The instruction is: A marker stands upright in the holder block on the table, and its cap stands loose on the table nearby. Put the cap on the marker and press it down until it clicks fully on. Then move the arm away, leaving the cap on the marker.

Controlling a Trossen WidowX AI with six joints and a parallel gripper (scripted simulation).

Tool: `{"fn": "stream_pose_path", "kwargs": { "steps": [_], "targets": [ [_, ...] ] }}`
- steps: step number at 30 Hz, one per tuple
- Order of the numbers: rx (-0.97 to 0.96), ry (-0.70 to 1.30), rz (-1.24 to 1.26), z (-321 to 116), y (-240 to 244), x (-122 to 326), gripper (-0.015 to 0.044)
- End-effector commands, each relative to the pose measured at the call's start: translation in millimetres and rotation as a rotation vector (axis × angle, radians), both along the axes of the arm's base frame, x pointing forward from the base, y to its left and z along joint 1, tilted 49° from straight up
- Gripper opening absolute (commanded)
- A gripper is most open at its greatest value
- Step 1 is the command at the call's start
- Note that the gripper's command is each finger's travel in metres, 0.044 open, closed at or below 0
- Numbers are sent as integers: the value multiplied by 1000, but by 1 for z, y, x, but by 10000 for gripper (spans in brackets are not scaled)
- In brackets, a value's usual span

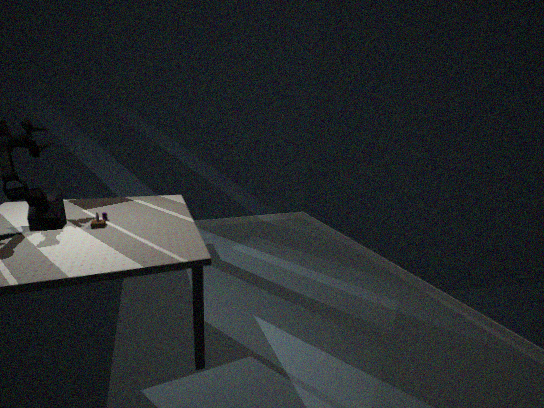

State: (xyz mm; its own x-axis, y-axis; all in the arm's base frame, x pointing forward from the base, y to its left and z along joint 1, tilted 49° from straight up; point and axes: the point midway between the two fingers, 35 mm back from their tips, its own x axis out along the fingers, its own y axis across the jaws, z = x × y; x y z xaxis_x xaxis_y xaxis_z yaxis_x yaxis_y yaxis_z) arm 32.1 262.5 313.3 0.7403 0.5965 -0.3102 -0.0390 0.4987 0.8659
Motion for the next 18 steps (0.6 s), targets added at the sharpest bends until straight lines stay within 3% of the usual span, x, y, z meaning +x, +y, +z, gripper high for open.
{"fn": "stream_pose_path", "kwargs": {
  "steps": [1,6,12,18],
  "targets": [
    [-8,2,1,-1,1,0,374],
    [-219,5,-91,-43,26,28,242],
    [-520,35,-289,-107,35,98,239],
    [-804,157,-465,-173,12,170,239]
  ]
}}
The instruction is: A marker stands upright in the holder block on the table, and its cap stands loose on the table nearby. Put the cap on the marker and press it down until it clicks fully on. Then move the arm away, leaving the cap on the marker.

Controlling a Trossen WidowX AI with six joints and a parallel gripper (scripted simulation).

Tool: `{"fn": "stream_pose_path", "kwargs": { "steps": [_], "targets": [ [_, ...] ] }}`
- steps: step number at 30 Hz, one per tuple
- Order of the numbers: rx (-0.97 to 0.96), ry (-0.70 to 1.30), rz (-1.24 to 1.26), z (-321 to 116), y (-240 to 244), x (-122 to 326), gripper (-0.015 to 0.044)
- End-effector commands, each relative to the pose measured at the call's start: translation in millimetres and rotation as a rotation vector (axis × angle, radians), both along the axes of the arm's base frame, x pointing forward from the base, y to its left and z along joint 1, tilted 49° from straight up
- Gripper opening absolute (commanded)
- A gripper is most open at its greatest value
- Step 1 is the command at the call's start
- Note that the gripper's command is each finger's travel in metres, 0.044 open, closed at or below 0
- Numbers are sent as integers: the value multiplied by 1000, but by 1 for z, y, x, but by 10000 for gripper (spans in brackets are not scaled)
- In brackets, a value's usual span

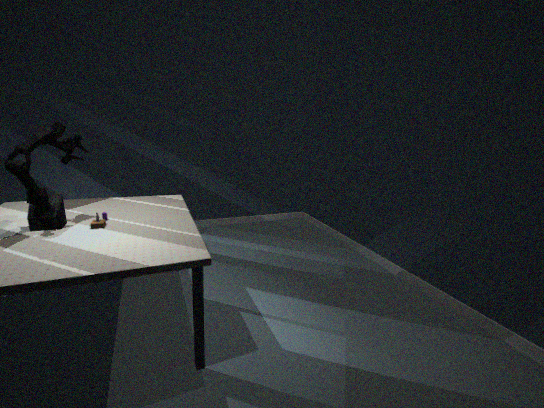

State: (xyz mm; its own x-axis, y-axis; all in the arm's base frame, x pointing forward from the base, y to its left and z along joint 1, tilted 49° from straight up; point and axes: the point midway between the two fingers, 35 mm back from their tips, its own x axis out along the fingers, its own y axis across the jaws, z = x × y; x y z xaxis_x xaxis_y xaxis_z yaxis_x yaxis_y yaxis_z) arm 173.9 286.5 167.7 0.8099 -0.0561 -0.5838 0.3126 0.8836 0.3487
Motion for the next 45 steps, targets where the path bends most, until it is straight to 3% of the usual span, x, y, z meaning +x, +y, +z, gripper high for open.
{"fn": "stream_pose_path", "kwargs": {
  "steps": [1,9,15,23,45],
  "targets": [
    [-147,85,-117,-39,-19,40,239],
    [-428,364,-401,-139,-103,108,239],
    [-558,613,-585,-202,-179,121,239],
    [-562,621,-591,-224,-210,123,239],
    [-561,625,-592,-246,-237,126,239]
  ]
}}
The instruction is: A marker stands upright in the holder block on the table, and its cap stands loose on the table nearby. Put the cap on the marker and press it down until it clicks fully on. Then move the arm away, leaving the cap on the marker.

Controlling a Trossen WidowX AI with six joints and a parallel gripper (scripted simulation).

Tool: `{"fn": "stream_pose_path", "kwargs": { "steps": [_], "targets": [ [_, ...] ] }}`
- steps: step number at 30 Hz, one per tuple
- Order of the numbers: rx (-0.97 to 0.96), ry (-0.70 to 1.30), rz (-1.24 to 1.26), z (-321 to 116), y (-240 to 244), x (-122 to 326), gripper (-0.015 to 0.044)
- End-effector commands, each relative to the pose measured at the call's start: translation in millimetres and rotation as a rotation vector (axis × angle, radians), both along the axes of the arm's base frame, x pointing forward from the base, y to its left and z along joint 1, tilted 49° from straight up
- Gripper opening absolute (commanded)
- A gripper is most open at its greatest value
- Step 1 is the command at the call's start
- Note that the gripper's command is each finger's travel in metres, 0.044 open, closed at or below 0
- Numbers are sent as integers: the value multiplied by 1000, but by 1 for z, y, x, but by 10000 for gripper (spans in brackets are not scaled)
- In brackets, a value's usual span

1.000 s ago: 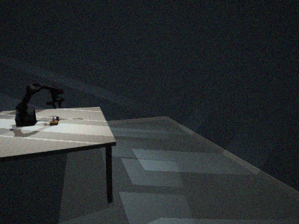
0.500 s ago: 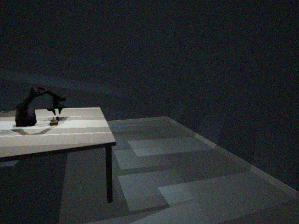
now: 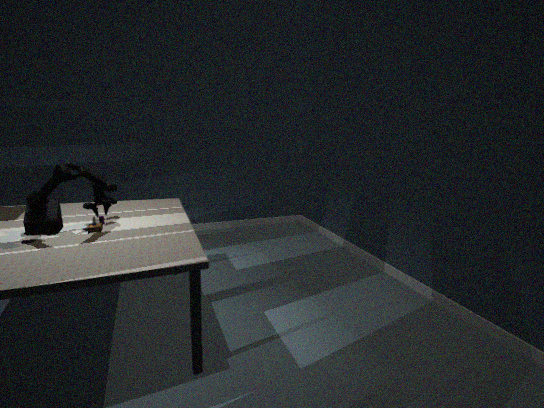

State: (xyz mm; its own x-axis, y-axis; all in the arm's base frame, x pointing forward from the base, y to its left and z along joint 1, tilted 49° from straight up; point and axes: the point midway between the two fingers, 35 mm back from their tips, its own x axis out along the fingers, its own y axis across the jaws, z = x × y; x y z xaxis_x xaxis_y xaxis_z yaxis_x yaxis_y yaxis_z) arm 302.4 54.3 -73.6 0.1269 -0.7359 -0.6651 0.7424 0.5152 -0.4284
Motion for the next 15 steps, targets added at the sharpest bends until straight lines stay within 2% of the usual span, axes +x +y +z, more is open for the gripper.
{"fn": "stream_pose_path", "kwargs": {
  "steps": [1,15],
  "targets": [
    [-11,10,5,-6,-6,-2,239],
    [-14,8,7,-20,-23,1,239]
  ]
}}
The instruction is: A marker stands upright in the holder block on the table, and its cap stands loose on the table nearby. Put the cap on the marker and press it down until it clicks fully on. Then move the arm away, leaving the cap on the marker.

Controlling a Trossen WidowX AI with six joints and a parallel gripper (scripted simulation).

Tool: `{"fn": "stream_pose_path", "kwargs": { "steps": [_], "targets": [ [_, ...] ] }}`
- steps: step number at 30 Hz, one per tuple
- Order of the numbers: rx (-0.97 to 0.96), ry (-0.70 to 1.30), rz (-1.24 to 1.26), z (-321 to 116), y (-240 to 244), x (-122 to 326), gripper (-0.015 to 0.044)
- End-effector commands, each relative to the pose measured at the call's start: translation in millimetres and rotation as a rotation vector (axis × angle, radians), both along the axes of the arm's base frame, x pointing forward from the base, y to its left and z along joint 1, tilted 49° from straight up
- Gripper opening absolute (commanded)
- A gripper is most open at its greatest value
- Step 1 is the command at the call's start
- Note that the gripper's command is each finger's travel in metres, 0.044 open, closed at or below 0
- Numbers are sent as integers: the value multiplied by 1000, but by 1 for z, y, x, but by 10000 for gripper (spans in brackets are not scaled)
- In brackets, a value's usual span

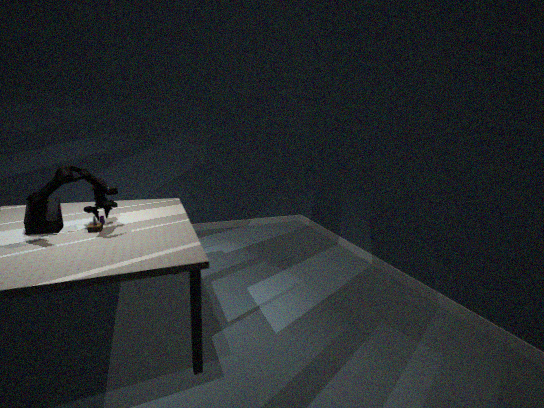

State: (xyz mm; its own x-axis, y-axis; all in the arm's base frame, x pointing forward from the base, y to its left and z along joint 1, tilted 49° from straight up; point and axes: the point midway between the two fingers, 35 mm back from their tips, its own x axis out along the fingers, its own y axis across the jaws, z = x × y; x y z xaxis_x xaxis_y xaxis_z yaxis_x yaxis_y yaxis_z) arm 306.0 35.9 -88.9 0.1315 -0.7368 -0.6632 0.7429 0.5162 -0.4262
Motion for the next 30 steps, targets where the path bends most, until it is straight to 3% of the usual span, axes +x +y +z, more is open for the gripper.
{"fn": "stream_pose_path", "kwargs": {
  "steps": [1,7,10,20,24,30],
  "targets": [
    [-13,12,5,-6,-6,-3,239],
    [-14,11,5,-10,-12,-2,239],
    [-14,11,5,-10,-12,-2,160],
    [-14,11,5,-10,-12,-2,93],
    [-12,11,6,-6,-6,-2,0],
    [-10,12,6,5,8,-4,0]
  ]
}}
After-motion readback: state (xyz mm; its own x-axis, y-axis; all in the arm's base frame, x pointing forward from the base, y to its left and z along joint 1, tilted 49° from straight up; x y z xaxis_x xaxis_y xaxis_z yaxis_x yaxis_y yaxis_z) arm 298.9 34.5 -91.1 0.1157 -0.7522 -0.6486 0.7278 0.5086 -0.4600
